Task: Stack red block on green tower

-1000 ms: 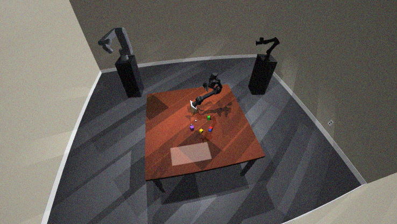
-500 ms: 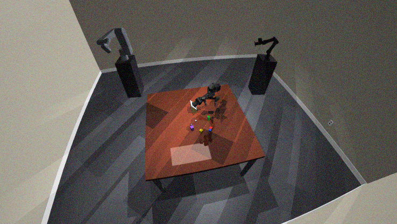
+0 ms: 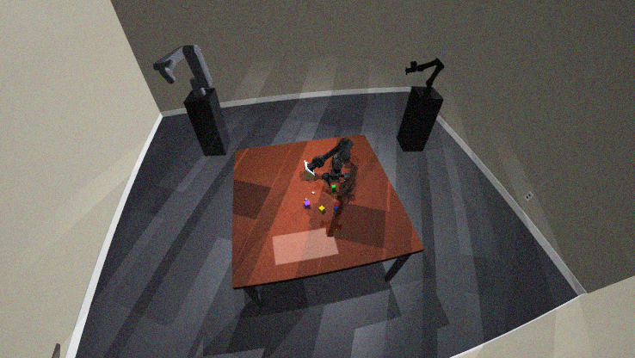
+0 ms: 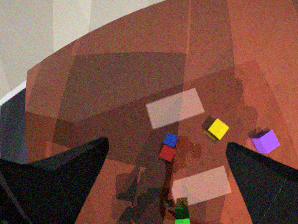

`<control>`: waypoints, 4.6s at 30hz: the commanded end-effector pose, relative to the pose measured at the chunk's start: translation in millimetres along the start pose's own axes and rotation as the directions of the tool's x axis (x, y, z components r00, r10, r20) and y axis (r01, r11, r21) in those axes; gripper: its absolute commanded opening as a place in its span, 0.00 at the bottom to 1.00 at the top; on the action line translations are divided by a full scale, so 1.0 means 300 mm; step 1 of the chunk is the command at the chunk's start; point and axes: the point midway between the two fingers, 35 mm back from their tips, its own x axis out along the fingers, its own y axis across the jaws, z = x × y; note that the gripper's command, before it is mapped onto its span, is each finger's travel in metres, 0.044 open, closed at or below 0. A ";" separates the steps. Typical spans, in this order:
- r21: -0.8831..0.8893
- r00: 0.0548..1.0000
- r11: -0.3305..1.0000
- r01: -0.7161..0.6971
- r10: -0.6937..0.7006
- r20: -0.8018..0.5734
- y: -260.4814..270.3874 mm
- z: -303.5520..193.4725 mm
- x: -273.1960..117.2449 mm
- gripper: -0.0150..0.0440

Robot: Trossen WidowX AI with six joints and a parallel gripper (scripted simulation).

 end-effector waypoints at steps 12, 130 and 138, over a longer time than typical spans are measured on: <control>0.231 0.906 0.948 0.220 -0.110 -0.409 0.014 -0.216 0.362 1.00; 0.260 0.870 0.922 0.285 -0.136 -0.474 0.016 -0.261 0.260 0.25; 0.261 0.869 0.921 0.288 -0.137 -0.475 -0.009 -0.348 0.194 0.25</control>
